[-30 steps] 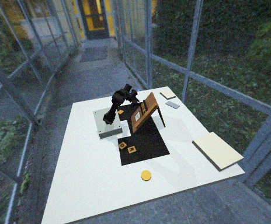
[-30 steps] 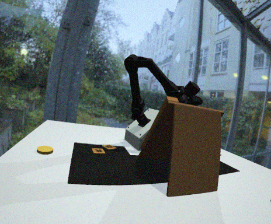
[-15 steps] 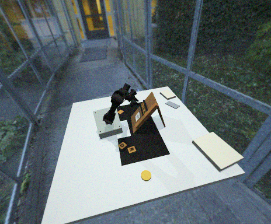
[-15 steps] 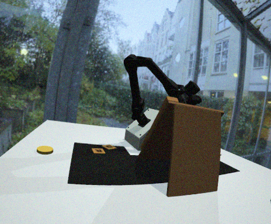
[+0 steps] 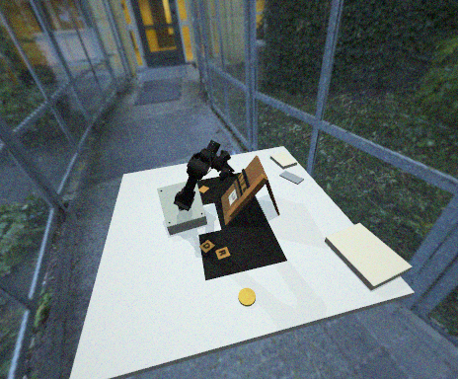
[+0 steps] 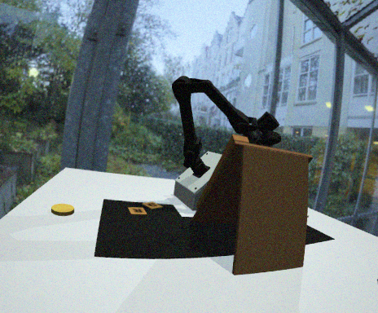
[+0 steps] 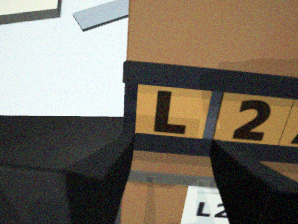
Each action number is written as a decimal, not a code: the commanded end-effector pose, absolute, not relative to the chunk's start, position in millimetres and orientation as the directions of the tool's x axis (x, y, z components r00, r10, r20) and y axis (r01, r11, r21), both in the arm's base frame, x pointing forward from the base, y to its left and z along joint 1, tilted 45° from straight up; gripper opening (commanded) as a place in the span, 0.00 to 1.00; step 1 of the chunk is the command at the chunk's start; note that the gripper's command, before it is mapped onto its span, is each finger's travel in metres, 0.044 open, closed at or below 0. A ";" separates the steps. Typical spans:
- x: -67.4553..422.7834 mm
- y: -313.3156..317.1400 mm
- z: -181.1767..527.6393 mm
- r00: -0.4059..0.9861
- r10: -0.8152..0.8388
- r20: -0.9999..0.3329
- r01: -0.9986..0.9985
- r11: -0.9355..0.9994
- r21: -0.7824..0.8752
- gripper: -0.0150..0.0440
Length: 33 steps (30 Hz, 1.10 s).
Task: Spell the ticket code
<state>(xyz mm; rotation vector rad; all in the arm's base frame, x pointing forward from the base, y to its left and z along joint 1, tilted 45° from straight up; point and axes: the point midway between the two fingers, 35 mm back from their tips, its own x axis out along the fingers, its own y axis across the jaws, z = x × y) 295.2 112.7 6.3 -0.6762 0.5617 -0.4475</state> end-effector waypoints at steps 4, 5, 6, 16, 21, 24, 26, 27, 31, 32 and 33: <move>295.1 112.5 6.1 0.762 -0.553 -0.336 0.203 0.697 -0.688 0.35; 295.1 112.5 6.1 0.762 -0.553 -0.336 0.203 0.697 -0.688 0.31; 295.1 112.5 6.1 0.762 -0.553 -0.336 0.203 0.697 -0.688 0.26; 298.5 115.1 3.8 0.752 -0.557 -0.354 0.195 0.700 -0.687 0.25; 318.7 129.1 -9.7 0.646 -0.590 -0.483 0.152 0.720 -0.677 0.25; 327.2 133.9 -14.3 0.558 -0.618 -0.554 0.143 0.729 -0.670 0.25; 330.9 135.9 -15.2 0.492 -0.639 -0.591 0.149 0.731 -0.666 0.25; 332.2 136.5 -15.1 0.457 -0.649 -0.608 0.154 0.731 -0.665 0.25; 334.4 136.9 -10.5 0.302 -0.691 -0.657 0.187 0.718 -0.670 0.25; 334.2 136.6 -8.3 0.260 -0.701 -0.664 0.198 0.712 -0.674 0.25; 333.9 136.2 -6.1 0.225 -0.708 -0.669 0.207 0.706 -0.678 0.25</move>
